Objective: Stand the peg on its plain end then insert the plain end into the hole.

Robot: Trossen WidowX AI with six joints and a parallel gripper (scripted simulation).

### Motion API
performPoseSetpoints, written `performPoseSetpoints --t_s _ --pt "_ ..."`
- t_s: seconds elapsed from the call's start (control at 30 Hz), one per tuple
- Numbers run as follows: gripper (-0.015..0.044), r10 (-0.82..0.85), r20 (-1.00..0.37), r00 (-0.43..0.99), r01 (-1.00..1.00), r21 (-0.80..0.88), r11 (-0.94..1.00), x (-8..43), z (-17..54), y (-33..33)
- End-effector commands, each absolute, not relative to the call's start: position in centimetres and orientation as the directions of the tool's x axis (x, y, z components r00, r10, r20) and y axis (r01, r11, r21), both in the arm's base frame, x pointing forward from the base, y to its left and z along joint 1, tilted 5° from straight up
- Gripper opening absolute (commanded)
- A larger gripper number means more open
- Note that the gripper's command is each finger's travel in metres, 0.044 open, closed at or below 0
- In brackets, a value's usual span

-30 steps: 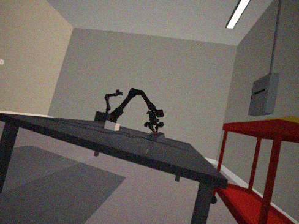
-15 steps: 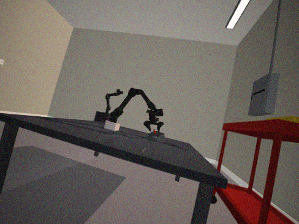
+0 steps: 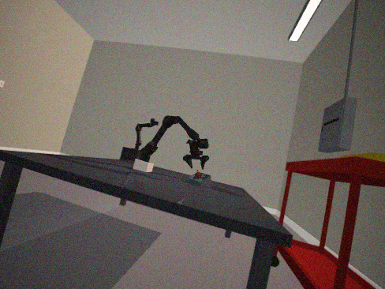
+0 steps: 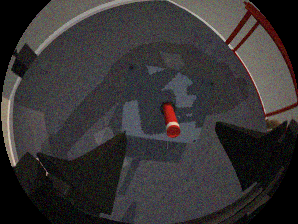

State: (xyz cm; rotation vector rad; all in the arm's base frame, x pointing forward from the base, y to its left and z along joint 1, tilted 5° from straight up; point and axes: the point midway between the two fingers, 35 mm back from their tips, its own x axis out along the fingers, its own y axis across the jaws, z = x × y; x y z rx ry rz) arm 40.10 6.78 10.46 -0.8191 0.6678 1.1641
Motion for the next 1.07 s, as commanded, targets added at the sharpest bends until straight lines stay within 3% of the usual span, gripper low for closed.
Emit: performPoseSetpoints --t_s 0.0,1.03 --pt "0.0440 0.520 -0.805 0.284 -0.958 -0.223 0.179 40.0 11.9 6.1" --pt "0.0440 0.520 -0.807 0.280 -0.960 -0.217 0.179 38.1 14.8 3.4"
